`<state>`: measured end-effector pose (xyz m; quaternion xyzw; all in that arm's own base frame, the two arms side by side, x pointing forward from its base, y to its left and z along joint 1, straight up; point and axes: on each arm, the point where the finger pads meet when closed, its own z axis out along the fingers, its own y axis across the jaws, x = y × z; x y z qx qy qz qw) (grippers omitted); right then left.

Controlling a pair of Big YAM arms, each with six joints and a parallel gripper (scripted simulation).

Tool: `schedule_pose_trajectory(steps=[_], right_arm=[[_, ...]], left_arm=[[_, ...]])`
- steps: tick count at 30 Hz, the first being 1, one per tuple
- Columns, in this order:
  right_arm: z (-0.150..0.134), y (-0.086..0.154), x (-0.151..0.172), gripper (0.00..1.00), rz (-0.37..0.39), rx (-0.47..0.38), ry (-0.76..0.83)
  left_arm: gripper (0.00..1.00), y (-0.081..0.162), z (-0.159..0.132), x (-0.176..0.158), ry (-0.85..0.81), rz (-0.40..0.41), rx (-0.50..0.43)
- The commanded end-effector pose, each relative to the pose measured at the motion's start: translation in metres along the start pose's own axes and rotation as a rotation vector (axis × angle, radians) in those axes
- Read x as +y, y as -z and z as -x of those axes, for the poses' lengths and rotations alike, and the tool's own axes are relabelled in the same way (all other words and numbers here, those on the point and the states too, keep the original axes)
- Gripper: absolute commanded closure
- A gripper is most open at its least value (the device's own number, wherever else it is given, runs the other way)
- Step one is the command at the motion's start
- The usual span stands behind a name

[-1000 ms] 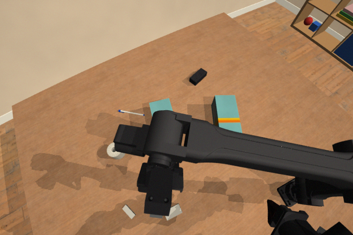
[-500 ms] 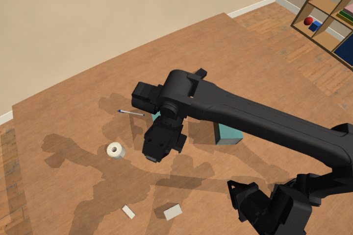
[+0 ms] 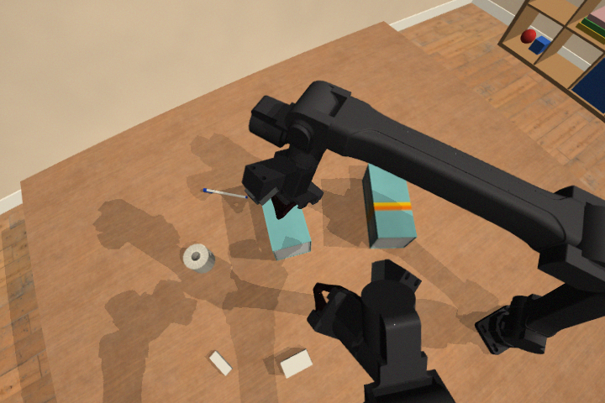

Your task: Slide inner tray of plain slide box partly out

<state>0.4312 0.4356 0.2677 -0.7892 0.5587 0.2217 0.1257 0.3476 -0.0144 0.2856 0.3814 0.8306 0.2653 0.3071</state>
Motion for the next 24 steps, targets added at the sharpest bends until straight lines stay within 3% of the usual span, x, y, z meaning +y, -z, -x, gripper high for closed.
schedule_pose_trajectory(steps=[1,5,6,7,8,12,24], right_arm=[[-0.018,0.019,-0.038,1.0,-0.079,0.001,-0.139],[-0.038,0.019,-0.053,1.0,-0.108,0.024,-0.237],[-0.009,-0.005,-0.041,1.0,-0.081,0.033,-0.208],[-0.017,-0.003,-0.047,1.0,-0.095,0.039,-0.247],[-0.049,0.015,-0.063,1.0,-0.132,0.043,-0.323],[-0.052,0.015,-0.069,1.0,-0.151,0.052,-0.363],[-0.068,-0.013,-0.096,1.0,-0.24,0.113,-0.62]], left_arm=[[1.0,0.006,0.007,0.078,0.211,0.12,-0.025],[1.0,-0.001,-0.014,0.114,0.343,0.185,-0.008],[1.0,0.002,0.01,0.107,0.328,0.165,-0.066],[1.0,0.002,0.016,0.11,0.348,0.171,-0.085],[1.0,-0.001,0.001,0.124,0.401,0.203,-0.063],[1.0,-0.001,0.004,0.132,0.437,0.22,-0.086],[1.0,0.007,0.066,0.17,0.626,0.252,-0.326]])
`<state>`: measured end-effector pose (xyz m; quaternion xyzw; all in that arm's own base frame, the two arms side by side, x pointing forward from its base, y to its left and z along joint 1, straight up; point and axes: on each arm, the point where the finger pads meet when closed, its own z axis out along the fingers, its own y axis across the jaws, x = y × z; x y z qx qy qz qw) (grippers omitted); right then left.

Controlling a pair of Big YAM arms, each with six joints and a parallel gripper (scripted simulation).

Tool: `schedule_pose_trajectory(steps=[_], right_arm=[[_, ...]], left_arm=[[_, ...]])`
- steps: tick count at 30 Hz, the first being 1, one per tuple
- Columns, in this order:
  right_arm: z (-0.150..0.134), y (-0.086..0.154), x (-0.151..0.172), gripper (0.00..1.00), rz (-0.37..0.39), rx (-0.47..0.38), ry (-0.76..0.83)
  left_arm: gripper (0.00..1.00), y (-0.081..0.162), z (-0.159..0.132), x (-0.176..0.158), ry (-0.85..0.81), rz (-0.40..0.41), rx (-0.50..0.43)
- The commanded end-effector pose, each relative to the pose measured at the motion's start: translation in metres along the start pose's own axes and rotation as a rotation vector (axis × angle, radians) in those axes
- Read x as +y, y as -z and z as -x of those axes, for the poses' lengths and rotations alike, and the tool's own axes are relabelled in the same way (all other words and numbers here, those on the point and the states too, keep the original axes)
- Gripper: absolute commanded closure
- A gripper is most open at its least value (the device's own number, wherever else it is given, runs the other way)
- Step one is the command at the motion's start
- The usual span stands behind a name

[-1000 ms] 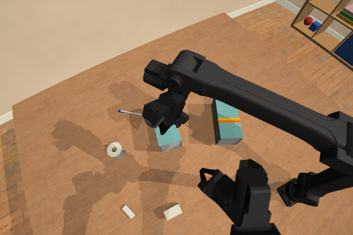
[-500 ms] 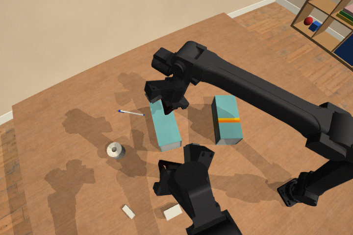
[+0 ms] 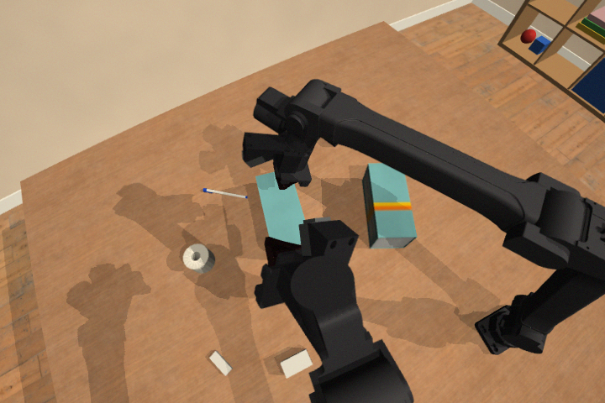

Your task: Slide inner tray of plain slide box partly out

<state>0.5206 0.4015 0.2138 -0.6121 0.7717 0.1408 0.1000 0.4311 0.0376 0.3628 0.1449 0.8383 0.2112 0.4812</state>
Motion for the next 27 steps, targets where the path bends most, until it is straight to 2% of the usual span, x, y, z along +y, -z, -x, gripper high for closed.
schedule_pose_trajectory(steps=[1,3,18,20,27], right_arm=[[0.021,-0.003,-0.015,1.0,-0.046,-0.019,-0.115],[0.021,-0.003,-0.015,1.0,-0.046,-0.019,-0.115],[0.017,-0.035,-0.057,1.0,-0.189,0.003,-0.457],[0.017,-0.035,-0.057,1.0,-0.189,0.003,-0.457],[0.012,-0.046,-0.08,1.0,-0.261,-0.006,-0.621]], left_arm=[[1.0,0.007,0.069,0.025,0.119,0.04,-0.143],[1.0,0.007,0.069,0.025,0.119,0.04,-0.143],[1.0,0.004,0.145,0.042,0.372,-0.004,-0.398],[1.0,0.004,0.145,0.042,0.372,-0.004,-0.398],[1.0,0.007,0.178,0.049,0.475,-0.044,-0.514]])
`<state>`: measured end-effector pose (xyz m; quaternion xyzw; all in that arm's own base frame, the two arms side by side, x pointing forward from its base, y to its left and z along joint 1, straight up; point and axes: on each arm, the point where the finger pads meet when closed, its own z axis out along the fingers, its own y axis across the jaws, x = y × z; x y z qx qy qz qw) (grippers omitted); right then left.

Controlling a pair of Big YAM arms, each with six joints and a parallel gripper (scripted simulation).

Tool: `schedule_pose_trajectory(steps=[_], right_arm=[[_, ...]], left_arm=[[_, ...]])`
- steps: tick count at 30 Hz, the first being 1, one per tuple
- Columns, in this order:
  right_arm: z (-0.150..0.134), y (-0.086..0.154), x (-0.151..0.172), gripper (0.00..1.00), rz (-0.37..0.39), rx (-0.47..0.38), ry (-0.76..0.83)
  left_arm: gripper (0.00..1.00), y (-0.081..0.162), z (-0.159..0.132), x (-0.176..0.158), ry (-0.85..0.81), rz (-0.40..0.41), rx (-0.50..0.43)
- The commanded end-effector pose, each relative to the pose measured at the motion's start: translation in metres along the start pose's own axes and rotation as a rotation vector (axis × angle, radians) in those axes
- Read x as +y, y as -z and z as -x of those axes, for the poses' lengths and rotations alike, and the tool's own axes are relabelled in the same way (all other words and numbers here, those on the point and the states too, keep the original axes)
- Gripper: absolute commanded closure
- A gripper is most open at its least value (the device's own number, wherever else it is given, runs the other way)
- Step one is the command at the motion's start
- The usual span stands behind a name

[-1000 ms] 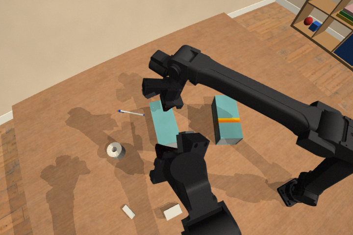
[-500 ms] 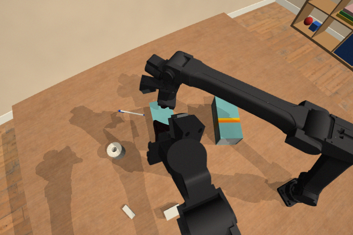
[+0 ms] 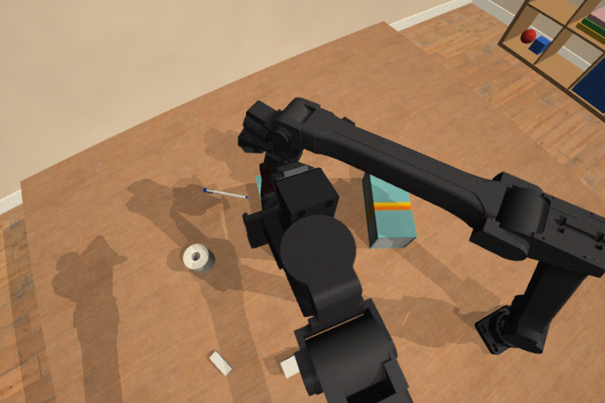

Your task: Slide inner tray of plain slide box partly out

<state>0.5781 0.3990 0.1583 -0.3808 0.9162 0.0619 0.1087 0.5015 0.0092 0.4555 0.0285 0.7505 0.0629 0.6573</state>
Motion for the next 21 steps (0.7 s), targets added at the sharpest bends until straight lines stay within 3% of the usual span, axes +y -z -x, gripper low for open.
schedule_pose_trajectory(steps=[1,8,14,15,21], right_arm=[[0.025,-0.001,-0.012,1.0,-0.034,-0.049,-0.133],[0.031,-0.009,-0.025,1.0,-0.089,-0.066,-0.24],[0.027,-0.008,-0.029,1.0,-0.095,-0.048,-0.187],[0.025,-0.014,-0.029,1.0,-0.09,-0.04,-0.182],[0.026,-0.014,-0.026,1.0,-0.088,-0.041,-0.177]], left_arm=[[1.0,-0.005,0.075,-0.002,0.097,-0.012,-0.154],[1.0,-0.011,0.098,-0.006,0.166,-0.053,-0.235],[1.0,-0.011,0.094,-0.007,0.115,-0.052,-0.214],[1.0,-0.029,0.024,-0.011,0.105,-0.051,-0.091],[1.0,-0.039,-0.025,-0.005,0.098,-0.042,-0.059]])
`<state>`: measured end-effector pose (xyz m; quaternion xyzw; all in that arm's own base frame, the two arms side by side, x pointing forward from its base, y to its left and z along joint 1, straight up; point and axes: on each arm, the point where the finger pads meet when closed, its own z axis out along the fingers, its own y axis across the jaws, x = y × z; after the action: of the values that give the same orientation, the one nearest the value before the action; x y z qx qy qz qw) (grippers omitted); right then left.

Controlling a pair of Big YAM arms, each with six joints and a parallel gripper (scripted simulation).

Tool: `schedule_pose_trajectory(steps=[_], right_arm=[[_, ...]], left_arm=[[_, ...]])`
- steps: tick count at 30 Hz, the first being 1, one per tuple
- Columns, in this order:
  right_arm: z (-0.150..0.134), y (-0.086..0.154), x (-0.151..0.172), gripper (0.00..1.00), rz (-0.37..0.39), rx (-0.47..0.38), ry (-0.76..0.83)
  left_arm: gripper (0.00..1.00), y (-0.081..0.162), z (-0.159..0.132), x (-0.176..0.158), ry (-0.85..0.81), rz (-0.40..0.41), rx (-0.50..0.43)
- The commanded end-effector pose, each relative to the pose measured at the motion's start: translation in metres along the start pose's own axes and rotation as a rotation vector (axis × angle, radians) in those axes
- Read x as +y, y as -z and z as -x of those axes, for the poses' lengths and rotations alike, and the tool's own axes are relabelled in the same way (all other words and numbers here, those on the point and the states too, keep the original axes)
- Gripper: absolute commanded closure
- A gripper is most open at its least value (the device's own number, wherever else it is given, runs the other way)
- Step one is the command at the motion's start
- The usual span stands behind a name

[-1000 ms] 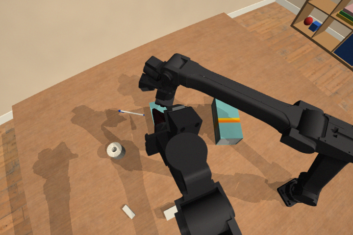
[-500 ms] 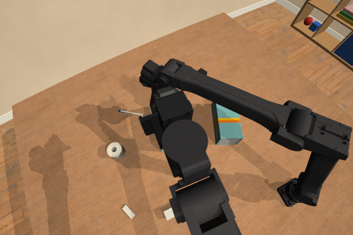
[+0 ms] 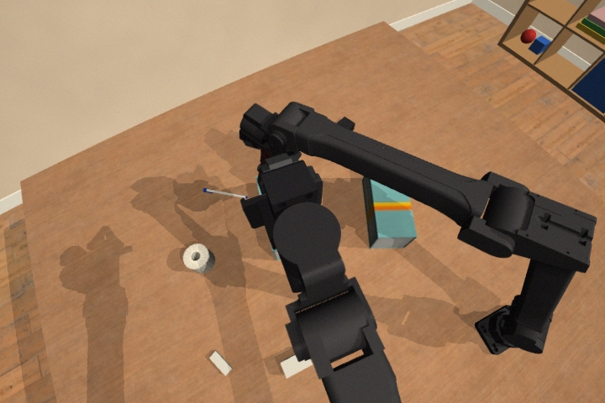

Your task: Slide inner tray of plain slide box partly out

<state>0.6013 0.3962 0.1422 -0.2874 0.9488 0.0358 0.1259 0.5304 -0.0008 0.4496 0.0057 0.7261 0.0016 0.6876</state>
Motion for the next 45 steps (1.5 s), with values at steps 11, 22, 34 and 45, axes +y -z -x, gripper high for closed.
schedule_pose_trajectory(steps=[11,22,34,45], right_arm=[[0.016,0.004,-0.004,1.0,0.0,-0.024,0.004],[0.016,0.004,-0.004,1.0,0.0,-0.024,0.004],[0.016,0.004,-0.004,1.0,0.0,-0.024,0.004],[0.016,0.004,-0.004,1.0,0.0,-0.024,0.004]], left_arm=[[1.0,-0.007,-0.116,0.01,-0.03,-0.01,0.115],[1.0,0.014,-0.232,0.008,-0.039,-0.042,0.259],[1.0,0.07,-0.35,0.003,-0.037,-0.082,0.426],[1.0,0.047,-0.376,-0.013,-0.014,-0.108,0.412]])
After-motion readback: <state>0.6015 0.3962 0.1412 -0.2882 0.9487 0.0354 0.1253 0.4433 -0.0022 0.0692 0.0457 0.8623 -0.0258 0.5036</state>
